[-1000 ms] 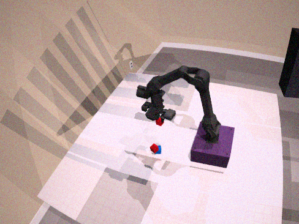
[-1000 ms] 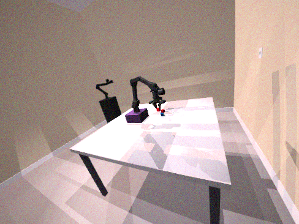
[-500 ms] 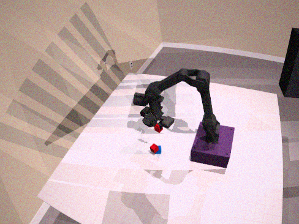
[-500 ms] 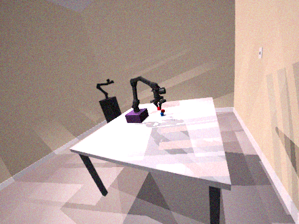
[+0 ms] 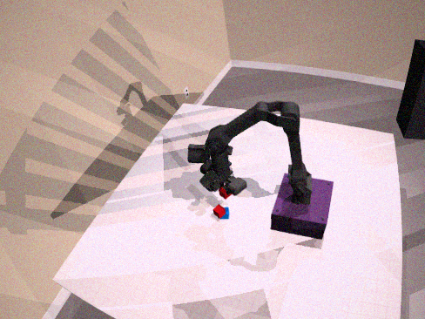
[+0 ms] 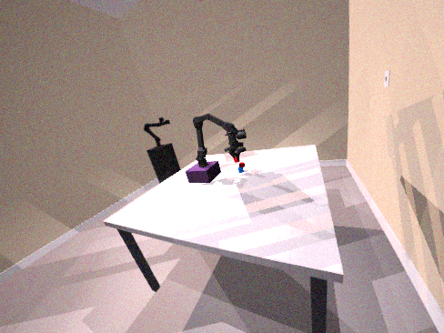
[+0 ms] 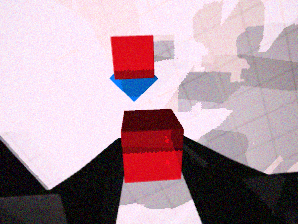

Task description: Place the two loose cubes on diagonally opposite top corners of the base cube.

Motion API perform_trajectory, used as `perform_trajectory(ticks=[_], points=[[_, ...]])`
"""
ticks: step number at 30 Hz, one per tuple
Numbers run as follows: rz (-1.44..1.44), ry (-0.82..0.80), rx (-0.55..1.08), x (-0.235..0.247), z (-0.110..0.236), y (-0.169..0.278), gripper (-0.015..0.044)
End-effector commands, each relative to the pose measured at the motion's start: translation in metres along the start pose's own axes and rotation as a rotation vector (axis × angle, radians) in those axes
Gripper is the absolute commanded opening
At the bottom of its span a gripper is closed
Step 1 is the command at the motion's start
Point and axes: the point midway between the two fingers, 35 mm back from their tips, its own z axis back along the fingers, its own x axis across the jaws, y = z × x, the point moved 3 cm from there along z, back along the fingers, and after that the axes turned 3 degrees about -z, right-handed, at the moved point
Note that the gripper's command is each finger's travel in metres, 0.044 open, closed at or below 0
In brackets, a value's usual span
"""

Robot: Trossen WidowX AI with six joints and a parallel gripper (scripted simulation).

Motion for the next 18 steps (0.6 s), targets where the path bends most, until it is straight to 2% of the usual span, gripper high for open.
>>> perform_trajectory(ticks=[1,18], points=[[-0.032,0.002,0.000,0.009,-0.001,-0.007,0.0105],[-0.039,0.002,0.000,0.012,-0.032,-0.007,0.0105]])
